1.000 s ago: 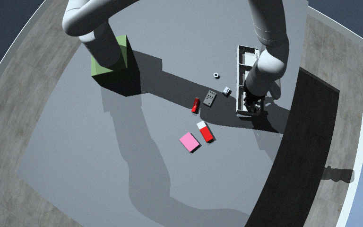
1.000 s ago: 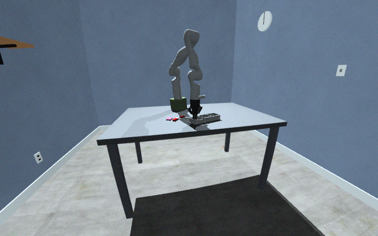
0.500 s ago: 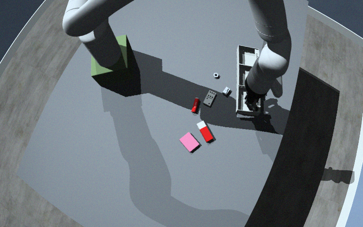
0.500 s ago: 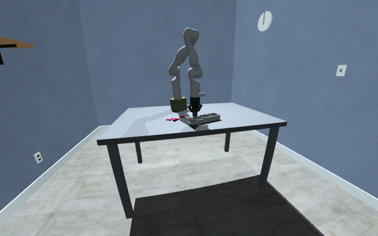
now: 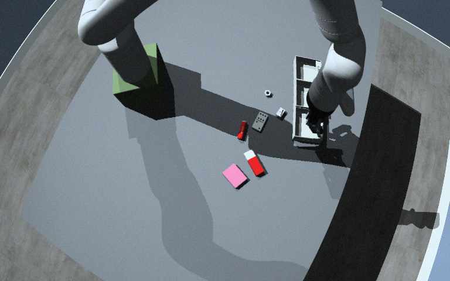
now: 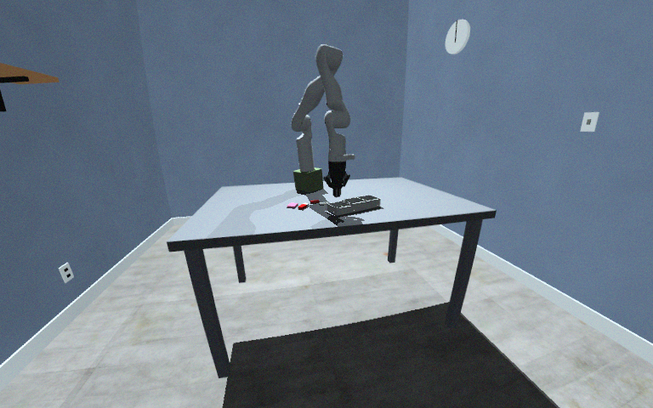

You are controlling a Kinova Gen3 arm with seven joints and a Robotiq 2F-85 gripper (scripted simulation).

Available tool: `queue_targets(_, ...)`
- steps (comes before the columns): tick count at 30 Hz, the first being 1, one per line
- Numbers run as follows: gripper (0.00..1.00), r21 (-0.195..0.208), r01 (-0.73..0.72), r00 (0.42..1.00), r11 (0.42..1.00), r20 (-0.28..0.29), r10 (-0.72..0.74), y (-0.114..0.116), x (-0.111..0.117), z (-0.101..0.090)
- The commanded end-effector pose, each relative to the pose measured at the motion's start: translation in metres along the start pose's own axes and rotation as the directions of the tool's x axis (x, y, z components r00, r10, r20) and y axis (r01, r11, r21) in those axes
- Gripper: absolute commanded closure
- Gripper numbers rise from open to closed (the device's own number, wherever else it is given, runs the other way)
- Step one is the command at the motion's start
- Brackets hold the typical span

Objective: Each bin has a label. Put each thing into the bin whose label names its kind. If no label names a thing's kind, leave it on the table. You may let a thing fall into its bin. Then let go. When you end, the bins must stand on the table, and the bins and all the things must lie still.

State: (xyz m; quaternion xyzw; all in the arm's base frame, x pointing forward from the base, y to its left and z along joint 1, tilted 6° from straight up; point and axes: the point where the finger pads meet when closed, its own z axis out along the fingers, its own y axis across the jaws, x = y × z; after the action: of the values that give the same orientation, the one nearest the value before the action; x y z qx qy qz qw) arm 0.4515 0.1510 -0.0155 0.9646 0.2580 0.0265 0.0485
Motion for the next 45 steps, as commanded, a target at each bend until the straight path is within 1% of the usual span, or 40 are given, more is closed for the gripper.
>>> queue_targets(1, 0.91, -0.002, -0.008, 1.000, 1.000, -0.003, 0.008, -0.005, 0.000, -0.003)
queue_targets(6, 0.91, -0.002, -0.011, 1.000, 1.000, -0.001, 0.011, -0.030, 0.000, -0.001)
queue_targets(8, 0.91, -0.002, -0.011, 1.000, 1.000, -0.001, 0.011, -0.030, 0.000, -0.001)
queue_targets(19, 0.91, -0.001, -0.009, 1.000, 1.000, 0.001, 0.009, -0.085, 0.002, -0.001)
queue_targets(26, 0.91, -0.003, 0.003, 1.000, 1.000, -0.001, -0.003, -0.085, 0.003, -0.002)
queue_targets(27, 0.91, -0.002, 0.005, 1.000, 1.000, -0.009, -0.005, -0.086, 0.005, 0.001)
queue_targets(40, 0.91, 0.003, 0.003, 1.000, 1.000, -0.009, -0.003, -0.086, 0.005, 0.036)
queue_targets(42, 0.91, 0.003, 0.003, 1.000, 1.000, -0.009, -0.003, -0.086, 0.005, 0.036)
queue_targets(45, 0.91, 0.003, 0.002, 1.000, 1.000, -0.009, -0.002, -0.086, 0.005, 0.044)
